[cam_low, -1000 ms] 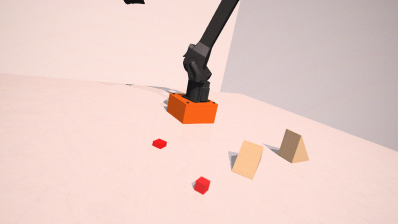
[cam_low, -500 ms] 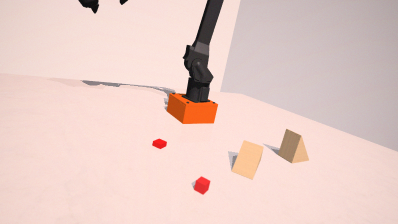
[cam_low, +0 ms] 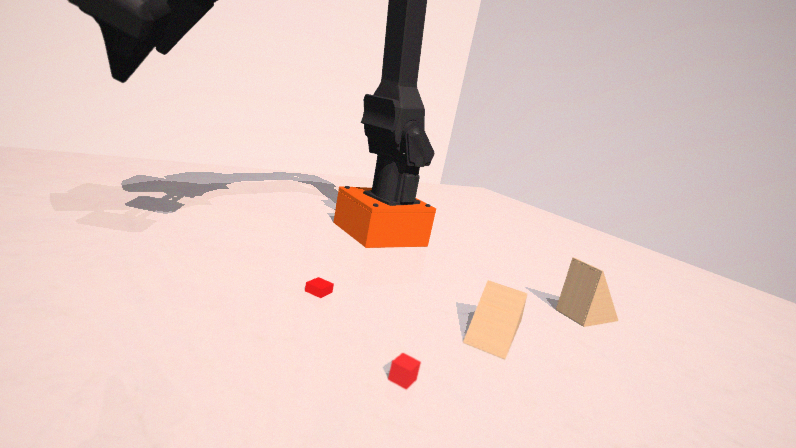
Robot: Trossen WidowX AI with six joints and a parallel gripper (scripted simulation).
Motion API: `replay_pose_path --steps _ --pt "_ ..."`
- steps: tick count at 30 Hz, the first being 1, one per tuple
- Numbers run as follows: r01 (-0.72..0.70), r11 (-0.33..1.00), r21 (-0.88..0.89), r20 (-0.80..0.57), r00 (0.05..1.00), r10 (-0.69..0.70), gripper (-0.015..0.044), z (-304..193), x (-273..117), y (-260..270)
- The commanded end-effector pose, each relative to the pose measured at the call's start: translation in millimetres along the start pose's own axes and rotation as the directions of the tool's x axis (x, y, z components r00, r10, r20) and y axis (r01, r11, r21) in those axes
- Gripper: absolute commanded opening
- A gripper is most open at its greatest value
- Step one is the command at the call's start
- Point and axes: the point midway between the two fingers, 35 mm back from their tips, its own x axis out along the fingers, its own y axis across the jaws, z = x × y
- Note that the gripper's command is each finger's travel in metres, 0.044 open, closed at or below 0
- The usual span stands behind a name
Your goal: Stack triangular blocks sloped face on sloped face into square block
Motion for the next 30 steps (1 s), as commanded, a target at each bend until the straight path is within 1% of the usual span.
replay_pose_path --steps 1,6,11,17,23,25,30 --pt "-0.123 0.978 -0.166 -0.102 0.989 0.107 0.0440 -36.2 -15.4 63.8" --pt "-0.230 0.912 -0.339 -0.232 0.960 0.156 0.0440 -88.0 -34.3 119.9" --pt "-0.319 0.816 -0.481 -0.366 0.920 0.144 0.0440 -150.7 -55.3 161.7" --pt "-0.402 0.685 -0.608 -0.509 0.859 0.052 0.0440 -235.3 -80.2 191.8" --pt "-0.457 0.559 -0.692 -0.600 0.794 -0.093 0.0440 -322.1 -102.2 199.4" --pt "-0.462 0.544 -0.700 -0.608 0.786 -0.114 0.0440 -333.0 -104.7 198.9" --pt "-0.462 0.544 -0.700 -0.608 0.786 -0.115 0.0440 -333.4 -104.8 198.9"
